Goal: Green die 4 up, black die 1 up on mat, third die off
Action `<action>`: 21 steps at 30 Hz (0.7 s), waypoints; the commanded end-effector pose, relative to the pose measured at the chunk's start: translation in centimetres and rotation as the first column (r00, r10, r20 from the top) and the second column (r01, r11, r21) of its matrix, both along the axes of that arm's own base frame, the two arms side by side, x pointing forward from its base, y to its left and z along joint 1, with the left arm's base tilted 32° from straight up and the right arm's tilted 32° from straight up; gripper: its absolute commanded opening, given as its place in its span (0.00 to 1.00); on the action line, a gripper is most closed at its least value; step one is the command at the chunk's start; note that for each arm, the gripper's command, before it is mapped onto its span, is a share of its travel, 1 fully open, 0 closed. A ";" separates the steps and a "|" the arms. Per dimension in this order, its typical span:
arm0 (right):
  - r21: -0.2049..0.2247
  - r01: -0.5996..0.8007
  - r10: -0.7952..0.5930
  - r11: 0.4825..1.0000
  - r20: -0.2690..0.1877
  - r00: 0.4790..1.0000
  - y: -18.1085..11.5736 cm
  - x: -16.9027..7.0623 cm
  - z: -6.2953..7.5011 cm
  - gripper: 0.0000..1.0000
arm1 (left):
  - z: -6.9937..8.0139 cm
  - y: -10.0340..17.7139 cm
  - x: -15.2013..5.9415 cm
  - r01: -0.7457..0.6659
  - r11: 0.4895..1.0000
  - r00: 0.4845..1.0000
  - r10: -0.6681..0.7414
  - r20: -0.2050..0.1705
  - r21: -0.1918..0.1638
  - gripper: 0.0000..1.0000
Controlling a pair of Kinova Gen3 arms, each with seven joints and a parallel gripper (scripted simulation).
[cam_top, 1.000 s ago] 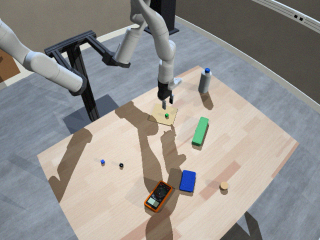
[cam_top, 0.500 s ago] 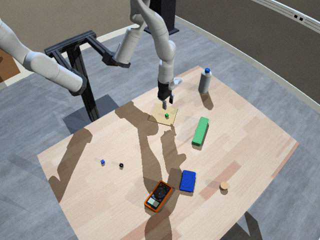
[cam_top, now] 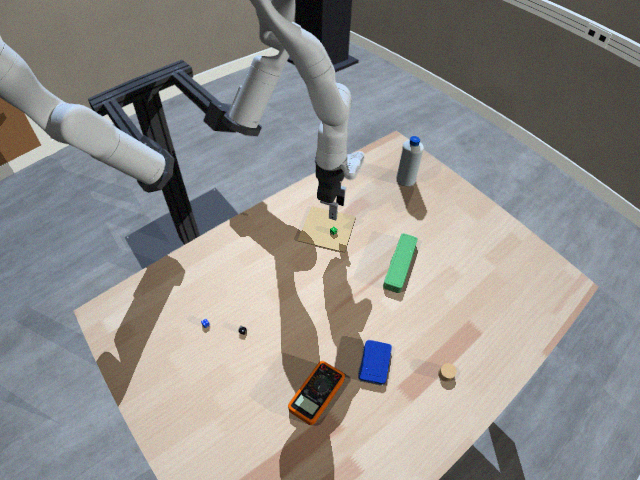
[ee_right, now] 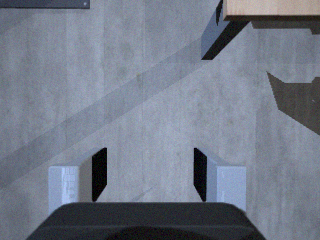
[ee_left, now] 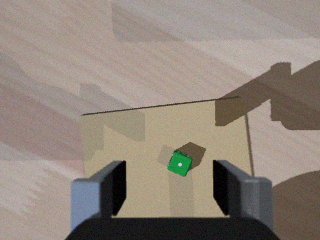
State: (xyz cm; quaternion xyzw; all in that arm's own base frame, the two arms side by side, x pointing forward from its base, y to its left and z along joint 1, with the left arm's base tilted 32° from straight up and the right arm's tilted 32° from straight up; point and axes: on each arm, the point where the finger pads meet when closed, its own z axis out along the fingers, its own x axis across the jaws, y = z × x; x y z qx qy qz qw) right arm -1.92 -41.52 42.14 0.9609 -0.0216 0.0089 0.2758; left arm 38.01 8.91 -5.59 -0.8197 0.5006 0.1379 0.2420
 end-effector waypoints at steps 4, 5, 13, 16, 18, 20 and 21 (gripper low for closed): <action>-0.002 0.000 0.000 1.000 0.000 1.000 0.0 0.0 0.1 1.00 | 0.0 0.3 0.0 -0.147 0.989 0.986 0.146 0.082 0.000 1.00; -0.002 0.000 0.000 1.000 0.000 1.000 0.0 0.0 0.1 1.00 | -0.1 0.3 -0.1 -0.181 0.984 0.978 0.180 0.103 -0.004 1.00; -0.002 0.000 0.000 1.000 0.000 1.000 0.0 0.0 0.1 1.00 | -0.3 0.6 -0.2 -0.441 0.896 0.857 0.440 0.269 -0.062 1.00; -0.002 0.000 0.000 1.000 0.000 1.000 0.0 0.0 0.1 1.00 | -0.4 0.6 -0.2 -0.523 0.847 0.788 0.523 0.324 -0.095 1.00; -0.002 0.000 0.000 1.000 0.000 1.000 0.0 0.0 0.1 1.00 | -0.4 0.6 -0.2 -0.523 0.847 0.788 0.523 0.324 -0.095 1.00; -0.002 0.000 0.000 1.000 0.000 1.000 0.0 0.0 0.1 1.00 | -0.5 0.6 -0.2 -0.571 0.812 0.739 0.572 0.355 -0.120 1.00; -0.002 0.000 0.000 1.000 0.000 1.000 0.0 0.0 0.1 1.00 | -0.5 0.6 -0.2 -0.592 0.795 0.714 0.594 0.370 -0.133 1.00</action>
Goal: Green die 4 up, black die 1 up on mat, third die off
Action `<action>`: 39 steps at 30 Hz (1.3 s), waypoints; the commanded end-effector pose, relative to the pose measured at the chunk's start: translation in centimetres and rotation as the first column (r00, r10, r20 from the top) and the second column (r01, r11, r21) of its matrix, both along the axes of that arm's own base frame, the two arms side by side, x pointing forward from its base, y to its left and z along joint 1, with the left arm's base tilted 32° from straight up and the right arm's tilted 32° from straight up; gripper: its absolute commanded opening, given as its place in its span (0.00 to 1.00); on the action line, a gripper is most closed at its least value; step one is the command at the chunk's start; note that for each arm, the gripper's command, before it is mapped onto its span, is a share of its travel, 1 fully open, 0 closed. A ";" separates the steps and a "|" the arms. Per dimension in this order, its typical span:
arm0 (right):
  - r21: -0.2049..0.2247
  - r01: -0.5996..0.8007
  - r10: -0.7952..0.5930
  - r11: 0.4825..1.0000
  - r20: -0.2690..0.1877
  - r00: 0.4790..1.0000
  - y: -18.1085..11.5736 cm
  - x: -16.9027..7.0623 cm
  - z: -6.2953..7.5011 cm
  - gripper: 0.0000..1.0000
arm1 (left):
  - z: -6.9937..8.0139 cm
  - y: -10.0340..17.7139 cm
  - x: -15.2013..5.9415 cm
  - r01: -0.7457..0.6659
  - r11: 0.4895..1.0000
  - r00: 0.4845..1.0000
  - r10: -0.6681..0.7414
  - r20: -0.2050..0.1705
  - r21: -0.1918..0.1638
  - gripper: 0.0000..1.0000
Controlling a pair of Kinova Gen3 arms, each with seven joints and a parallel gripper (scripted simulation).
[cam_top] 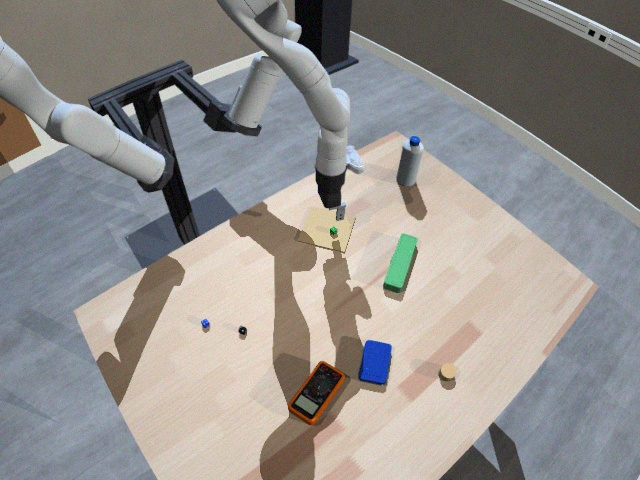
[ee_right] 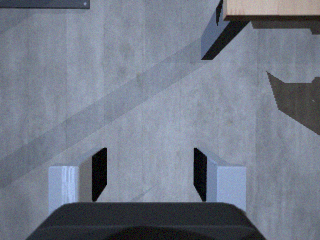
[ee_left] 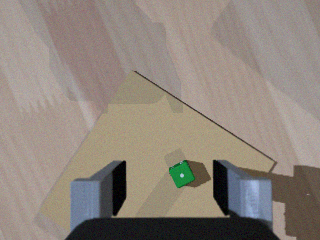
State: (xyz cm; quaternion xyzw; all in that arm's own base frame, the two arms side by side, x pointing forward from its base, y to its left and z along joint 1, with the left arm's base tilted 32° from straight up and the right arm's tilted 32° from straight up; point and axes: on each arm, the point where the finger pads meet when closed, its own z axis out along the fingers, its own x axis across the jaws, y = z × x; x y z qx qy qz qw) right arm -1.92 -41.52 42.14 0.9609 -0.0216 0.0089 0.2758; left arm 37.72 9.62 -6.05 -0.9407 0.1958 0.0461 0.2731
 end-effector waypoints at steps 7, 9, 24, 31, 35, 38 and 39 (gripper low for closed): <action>-0.002 0.000 0.000 1.000 0.000 1.000 0.0 0.0 0.1 1.00 | -0.4 -0.3 0.2 -0.255 0.967 0.954 0.255 0.159 -0.022 1.00; -0.002 0.000 0.000 1.000 0.000 1.000 0.0 0.0 0.1 1.00 | -0.5 -0.4 0.3 -0.291 0.956 0.939 0.292 0.184 -0.031 1.00; -0.002 0.000 0.000 1.000 0.000 1.000 0.0 0.0 0.1 1.00 | -0.7 -0.7 0.4 -0.395 0.916 0.880 0.399 0.257 -0.067 1.00; -0.002 0.000 0.000 1.000 0.000 1.000 0.0 0.0 0.1 1.00 | -0.7 -0.7 0.4 -0.397 0.915 0.879 0.401 0.258 -0.067 0.64; -0.002 0.000 0.000 1.000 0.000 1.000 0.0 0.0 0.1 1.00 | -0.7 -0.7 0.4 -0.397 0.915 0.879 0.401 0.258 -0.067 0.64; -0.002 0.000 0.000 1.000 0.000 1.000 0.0 0.0 0.1 1.00 | -0.7 -0.7 0.4 -0.397 0.915 0.879 0.401 0.258 -0.067 0.64; -0.002 0.000 0.000 1.000 0.000 1.000 0.0 0.0 0.1 1.00 | -0.7 -0.7 0.4 -0.397 0.915 0.879 0.401 0.258 -0.067 0.64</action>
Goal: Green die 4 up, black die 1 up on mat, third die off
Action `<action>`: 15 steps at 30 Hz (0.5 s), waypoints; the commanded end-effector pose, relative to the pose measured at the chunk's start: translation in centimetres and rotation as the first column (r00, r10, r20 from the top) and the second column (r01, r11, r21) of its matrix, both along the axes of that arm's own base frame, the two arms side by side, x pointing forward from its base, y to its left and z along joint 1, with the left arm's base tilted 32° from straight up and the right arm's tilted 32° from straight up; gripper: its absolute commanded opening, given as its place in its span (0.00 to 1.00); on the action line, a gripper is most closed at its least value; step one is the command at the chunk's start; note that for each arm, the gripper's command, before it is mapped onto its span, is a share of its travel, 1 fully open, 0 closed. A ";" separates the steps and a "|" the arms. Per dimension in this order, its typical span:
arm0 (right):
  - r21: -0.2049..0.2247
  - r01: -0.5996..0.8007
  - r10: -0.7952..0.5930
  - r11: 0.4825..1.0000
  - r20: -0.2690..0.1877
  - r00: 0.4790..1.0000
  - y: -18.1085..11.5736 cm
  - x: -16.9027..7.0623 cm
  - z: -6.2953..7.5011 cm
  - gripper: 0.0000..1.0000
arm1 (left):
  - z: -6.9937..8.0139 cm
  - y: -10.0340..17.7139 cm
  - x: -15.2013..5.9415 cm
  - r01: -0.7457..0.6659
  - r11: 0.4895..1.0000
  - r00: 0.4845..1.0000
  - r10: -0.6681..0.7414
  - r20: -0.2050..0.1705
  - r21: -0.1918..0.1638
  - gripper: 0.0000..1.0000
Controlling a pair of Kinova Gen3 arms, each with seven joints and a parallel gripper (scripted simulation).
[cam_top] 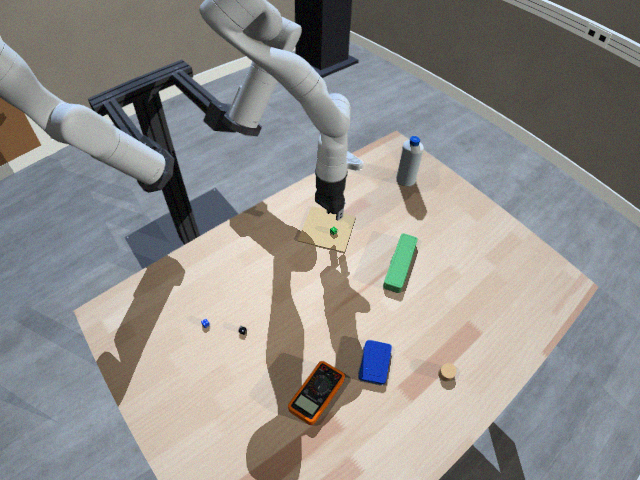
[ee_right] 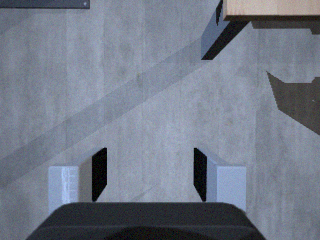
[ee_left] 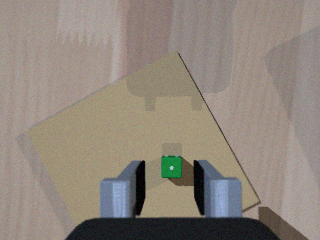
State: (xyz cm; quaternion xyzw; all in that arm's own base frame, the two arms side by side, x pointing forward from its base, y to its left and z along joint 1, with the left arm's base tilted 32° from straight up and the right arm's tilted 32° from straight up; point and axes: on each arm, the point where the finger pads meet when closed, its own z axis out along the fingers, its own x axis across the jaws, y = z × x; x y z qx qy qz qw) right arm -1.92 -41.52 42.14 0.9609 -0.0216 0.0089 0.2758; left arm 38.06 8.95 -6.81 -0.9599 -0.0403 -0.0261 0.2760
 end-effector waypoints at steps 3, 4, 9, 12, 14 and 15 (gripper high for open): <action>-0.002 0.000 0.000 1.000 0.000 1.000 0.0 0.0 0.1 1.00 | 0.0 -0.1 0.1 0.001 1.000 1.000 -0.001 0.001 -0.001 0.64; -0.002 0.000 0.000 1.000 0.000 1.000 0.0 0.0 0.1 1.00 | 0.0 -0.1 0.1 0.001 1.000 1.000 -0.001 0.001 -0.001 0.64; -0.002 0.000 0.000 1.000 0.000 1.000 0.0 0.0 0.1 1.00 | 0.0 0.0 0.1 0.001 1.000 1.000 -0.001 0.001 -0.001 0.64; -0.002 0.000 0.000 1.000 0.000 1.000 0.0 0.0 0.1 1.00 | -0.1 0.0 0.1 0.001 1.000 1.000 -0.001 0.001 -0.001 0.64; -0.002 0.000 0.000 1.000 0.000 1.000 0.0 0.0 0.1 1.00 | -0.1 0.0 0.1 0.000 1.000 1.000 0.000 0.001 -0.001 0.64; -0.002 0.000 0.000 1.000 0.000 1.000 0.0 0.0 0.1 1.00 | -0.2 0.1 0.1 0.000 1.000 1.000 0.000 0.001 -0.001 0.64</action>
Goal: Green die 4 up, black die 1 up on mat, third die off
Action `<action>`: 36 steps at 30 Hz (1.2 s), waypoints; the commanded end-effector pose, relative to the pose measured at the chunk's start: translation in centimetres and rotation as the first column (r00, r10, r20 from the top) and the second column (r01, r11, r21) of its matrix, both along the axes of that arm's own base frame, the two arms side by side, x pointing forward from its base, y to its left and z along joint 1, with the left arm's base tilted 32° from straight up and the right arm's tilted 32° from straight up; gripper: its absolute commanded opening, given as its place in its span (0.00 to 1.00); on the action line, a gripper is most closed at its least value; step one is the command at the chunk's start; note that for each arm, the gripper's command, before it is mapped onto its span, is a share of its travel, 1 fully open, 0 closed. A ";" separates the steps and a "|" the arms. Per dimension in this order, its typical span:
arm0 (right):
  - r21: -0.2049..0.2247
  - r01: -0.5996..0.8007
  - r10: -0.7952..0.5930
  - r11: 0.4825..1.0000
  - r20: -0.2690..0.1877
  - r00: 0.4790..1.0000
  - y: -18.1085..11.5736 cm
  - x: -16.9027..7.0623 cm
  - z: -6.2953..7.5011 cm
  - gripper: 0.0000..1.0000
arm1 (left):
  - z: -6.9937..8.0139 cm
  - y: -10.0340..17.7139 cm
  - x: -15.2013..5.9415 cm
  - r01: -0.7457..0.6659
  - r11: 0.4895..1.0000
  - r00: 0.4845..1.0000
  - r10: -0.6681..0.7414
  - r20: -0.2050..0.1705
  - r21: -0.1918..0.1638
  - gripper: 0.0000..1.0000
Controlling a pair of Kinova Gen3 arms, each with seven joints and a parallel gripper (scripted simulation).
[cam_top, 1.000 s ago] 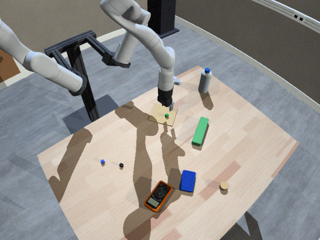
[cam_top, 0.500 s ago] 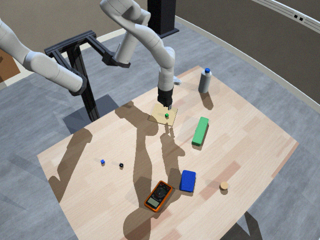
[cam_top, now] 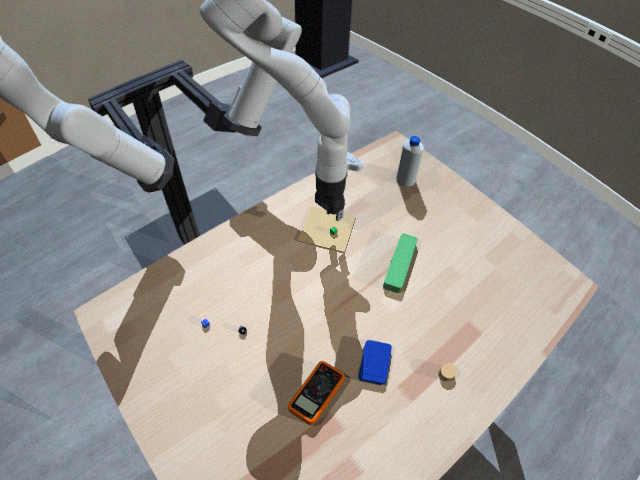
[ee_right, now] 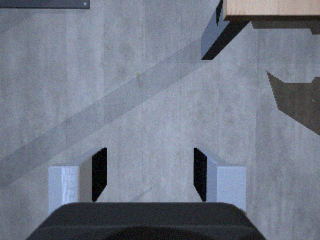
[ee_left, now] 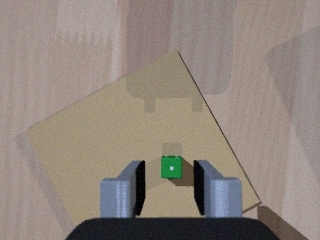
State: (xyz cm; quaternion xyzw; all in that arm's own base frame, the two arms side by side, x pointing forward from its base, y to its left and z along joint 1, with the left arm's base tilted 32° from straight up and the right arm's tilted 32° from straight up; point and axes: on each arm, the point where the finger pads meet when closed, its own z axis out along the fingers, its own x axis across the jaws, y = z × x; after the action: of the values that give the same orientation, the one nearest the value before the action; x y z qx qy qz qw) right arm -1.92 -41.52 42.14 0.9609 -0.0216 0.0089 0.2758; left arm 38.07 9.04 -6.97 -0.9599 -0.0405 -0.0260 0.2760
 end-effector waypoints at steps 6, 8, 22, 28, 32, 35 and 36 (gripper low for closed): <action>-0.002 0.000 0.000 1.000 0.000 1.000 0.0 0.0 0.1 1.00 | -0.5 0.2 0.1 0.000 1.000 1.000 0.000 0.001 -0.001 0.64; -0.002 0.000 0.000 1.000 0.000 1.000 0.0 0.0 0.1 1.00 | -0.7 0.4 0.1 0.000 1.000 1.000 0.000 0.001 -0.001 0.64; -0.002 0.000 0.000 1.000 0.000 1.000 0.0 0.0 0.1 1.00 | -2.2 1.2 0.2 0.000 1.000 1.000 0.000 0.001 -0.001 0.64; -0.002 0.000 0.000 1.000 0.000 1.000 0.0 0.0 0.1 1.00 | -2.7 1.6 0.2 0.000 1.000 1.000 0.000 0.001 -0.001 0.64; -0.002 0.000 0.000 1.000 0.000 1.000 0.0 0.0 0.1 1.00 | -3.2 1.8 0.3 0.000 1.000 1.000 0.000 0.001 -0.001 0.64; -0.002 0.000 0.000 1.000 0.000 1.000 0.0 0.0 0.1 1.00 | -3.5 2.0 0.3 0.000 1.000 1.000 0.000 0.001 -0.001 0.64; -0.002 0.000 0.000 1.000 0.000 1.000 0.0 0.0 0.1 1.00 | -3.6 2.1 0.3 0.000 1.000 1.000 0.000 0.001 -0.001 0.64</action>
State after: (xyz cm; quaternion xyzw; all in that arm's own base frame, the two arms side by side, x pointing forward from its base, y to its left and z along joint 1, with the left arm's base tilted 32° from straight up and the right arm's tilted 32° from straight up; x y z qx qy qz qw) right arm -1.92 -41.52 42.14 0.9609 -0.0216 0.0089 0.2758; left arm 38.31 11.09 -10.45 -0.9599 -0.0409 -0.0258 0.2761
